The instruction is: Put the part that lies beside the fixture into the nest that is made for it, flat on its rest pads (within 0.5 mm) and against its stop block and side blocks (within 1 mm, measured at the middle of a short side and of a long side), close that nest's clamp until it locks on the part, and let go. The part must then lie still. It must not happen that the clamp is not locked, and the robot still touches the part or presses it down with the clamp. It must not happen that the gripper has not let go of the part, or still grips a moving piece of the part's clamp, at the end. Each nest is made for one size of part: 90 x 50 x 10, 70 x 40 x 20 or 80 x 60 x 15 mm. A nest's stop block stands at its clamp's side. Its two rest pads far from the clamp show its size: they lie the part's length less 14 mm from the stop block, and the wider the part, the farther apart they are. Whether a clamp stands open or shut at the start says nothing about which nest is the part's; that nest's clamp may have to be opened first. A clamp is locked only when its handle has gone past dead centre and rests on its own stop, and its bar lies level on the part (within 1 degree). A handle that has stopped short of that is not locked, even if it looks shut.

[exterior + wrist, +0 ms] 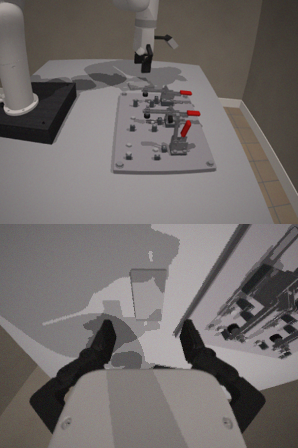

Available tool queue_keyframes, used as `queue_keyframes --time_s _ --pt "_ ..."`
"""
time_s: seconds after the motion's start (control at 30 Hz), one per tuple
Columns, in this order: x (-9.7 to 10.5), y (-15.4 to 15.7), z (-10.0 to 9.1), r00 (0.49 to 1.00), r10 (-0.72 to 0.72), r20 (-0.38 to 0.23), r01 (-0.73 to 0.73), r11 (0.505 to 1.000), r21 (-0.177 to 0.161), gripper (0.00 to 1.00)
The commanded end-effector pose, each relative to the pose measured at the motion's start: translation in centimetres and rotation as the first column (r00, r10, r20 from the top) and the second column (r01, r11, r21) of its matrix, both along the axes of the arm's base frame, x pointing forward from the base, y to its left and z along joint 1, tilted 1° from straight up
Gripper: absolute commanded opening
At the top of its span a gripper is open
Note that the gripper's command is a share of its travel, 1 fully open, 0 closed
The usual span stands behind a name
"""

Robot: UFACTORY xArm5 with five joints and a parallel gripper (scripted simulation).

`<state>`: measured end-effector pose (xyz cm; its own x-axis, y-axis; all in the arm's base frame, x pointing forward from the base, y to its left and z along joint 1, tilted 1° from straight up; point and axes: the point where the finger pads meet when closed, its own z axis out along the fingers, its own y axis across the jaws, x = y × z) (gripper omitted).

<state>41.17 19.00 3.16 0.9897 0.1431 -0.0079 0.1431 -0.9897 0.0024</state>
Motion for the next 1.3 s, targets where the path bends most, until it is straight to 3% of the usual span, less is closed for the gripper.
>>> queue_keyframes --time_s 0.0,0.4,1.27 --pt "0.2 0.0 -1.5 1.000 0.000 0.003 0.000 1.000 0.001 1.00" --pt "0.2 0.0 -3.5 1.000 0.000 0.003 0.000 1.000 0.001 1.00" --pt "0.2 0.0 -3.8 1.000 0.000 0.003 0.000 1.000 0.001 1.00"
